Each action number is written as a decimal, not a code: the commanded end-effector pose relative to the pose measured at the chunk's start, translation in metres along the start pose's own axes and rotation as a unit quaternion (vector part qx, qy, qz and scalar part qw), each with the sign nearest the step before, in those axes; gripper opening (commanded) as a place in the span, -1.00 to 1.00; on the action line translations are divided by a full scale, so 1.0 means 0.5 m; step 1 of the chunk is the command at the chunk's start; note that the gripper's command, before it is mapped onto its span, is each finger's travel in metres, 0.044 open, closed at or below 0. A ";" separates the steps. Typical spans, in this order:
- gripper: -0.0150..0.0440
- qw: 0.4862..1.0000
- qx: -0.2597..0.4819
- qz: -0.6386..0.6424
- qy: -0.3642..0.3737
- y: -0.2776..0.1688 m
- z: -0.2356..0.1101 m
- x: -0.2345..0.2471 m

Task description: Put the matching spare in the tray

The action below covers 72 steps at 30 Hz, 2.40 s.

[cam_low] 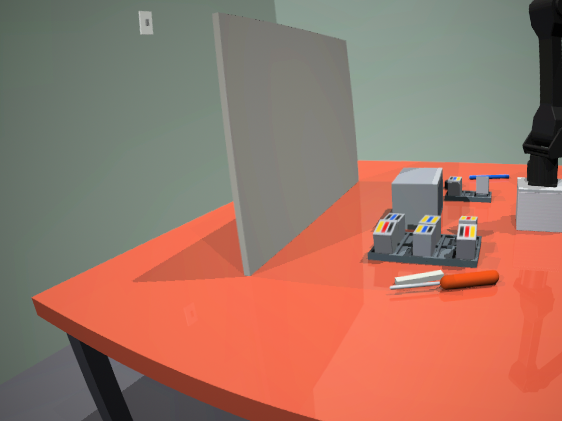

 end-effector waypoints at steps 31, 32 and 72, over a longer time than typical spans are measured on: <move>1.00 0.820 0.431 -0.327 -0.187 -0.121 -0.510 -0.120; 1.00 0.800 0.453 -0.345 -0.189 -0.118 -0.541 -0.123; 1.00 -0.327 0.804 -0.416 0.272 0.691 -1.224 0.220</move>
Point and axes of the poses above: the point midway between the two fingers, 35 mm back from their tips, its own z axis out along the fingers, its own x axis across the jaws, y = z × x, the point moved 6 cm from there along -z, back along the fingers, and after that the axes turned 11 degrees about z, right-handed, at the moved point
